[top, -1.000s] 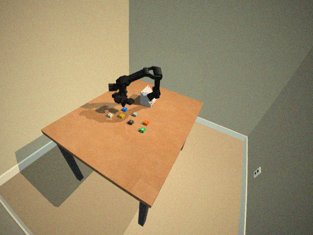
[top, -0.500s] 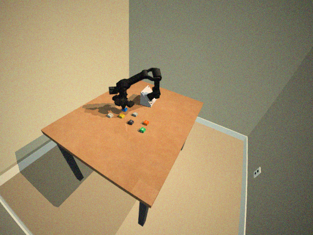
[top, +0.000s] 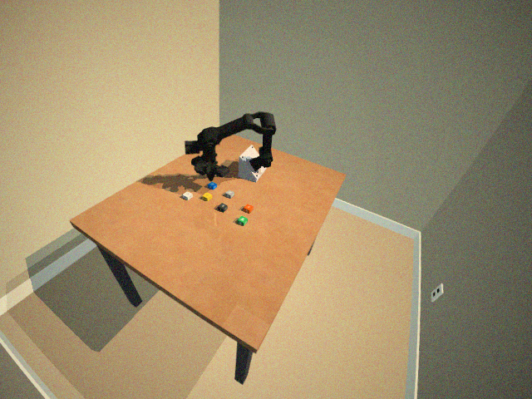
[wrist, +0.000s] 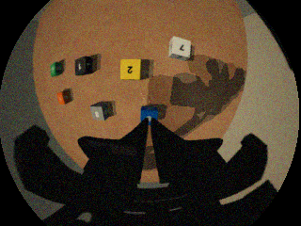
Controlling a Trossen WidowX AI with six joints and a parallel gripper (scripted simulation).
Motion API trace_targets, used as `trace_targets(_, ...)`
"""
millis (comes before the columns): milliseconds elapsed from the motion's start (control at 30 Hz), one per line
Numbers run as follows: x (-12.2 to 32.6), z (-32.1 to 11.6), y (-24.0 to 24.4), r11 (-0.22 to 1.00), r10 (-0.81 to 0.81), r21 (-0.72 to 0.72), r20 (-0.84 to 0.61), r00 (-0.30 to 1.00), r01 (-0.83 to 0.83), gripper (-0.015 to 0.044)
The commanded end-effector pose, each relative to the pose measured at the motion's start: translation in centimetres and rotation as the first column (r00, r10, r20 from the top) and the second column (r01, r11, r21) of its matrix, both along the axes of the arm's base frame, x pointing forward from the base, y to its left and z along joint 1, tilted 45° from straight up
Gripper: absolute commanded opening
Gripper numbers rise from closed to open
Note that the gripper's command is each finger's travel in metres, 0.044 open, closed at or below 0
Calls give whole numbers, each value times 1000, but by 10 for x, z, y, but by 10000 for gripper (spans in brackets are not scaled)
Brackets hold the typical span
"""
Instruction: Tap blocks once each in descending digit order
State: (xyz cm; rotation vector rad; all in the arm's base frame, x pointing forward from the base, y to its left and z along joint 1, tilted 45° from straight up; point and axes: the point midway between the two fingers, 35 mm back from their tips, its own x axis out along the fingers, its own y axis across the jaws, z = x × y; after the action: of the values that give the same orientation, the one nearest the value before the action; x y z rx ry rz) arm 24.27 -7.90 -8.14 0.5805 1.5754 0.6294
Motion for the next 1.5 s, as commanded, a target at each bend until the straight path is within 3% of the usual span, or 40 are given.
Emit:
trace_targets(0, 7, 24, -27, 1000, 3, -11, 10, 1000, -3, 20)
trace_targets(100, 8, 53, -52, 1000, 4, -11, 9, 1000, -4, 20)
trace_targets(233, 8, 55, -54, 1000, 4, -11, 9, 1000, -4, 20)
trace_targets(700, 106, 24, -81, 1000, 4, -13, 16, 1000, -3, 20)
trace_targets(833, 115, 19, -81, 1000, 4, -13, 17, 1000, -4, 20)
trace_targets(1100, 109, -38, -27, 1000, 4, -10, 18, 1000, -4, 20)
trace_targets(1467, 108, -47, -18, 1000, 4, -9, 18, 1000, -4, 20)
